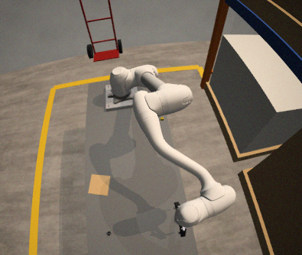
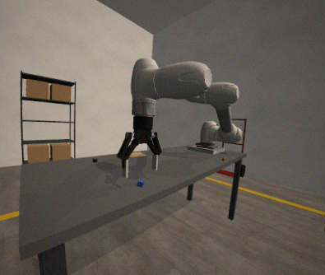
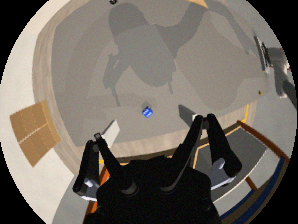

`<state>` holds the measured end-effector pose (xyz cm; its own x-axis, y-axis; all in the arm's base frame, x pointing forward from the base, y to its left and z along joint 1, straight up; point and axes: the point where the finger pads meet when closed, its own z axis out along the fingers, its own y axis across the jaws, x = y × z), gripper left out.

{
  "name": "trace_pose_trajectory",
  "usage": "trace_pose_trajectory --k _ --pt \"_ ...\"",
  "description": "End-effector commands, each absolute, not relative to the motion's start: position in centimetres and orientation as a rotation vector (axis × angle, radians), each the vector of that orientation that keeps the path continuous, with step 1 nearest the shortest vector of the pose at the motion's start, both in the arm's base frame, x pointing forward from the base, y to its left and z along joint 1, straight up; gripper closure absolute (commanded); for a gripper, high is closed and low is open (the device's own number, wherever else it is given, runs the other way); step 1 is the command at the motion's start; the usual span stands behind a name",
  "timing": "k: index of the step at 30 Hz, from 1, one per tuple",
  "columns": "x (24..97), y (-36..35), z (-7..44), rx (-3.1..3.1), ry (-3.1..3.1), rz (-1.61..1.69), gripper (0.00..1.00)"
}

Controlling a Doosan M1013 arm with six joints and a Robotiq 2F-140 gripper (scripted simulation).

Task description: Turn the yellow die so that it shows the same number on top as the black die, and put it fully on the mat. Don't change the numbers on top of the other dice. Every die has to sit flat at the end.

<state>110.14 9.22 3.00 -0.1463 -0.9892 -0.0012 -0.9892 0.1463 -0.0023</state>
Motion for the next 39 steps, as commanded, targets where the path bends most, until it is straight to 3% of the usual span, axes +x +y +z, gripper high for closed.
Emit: trace_pose_trajectory --k 1,39 --pt "110.1 9.2 3.0 -2.051 2.376 -0.002 0.0" --pt "108.4 9.6 3.0 -2.051 2.376 -0.002 0.0"
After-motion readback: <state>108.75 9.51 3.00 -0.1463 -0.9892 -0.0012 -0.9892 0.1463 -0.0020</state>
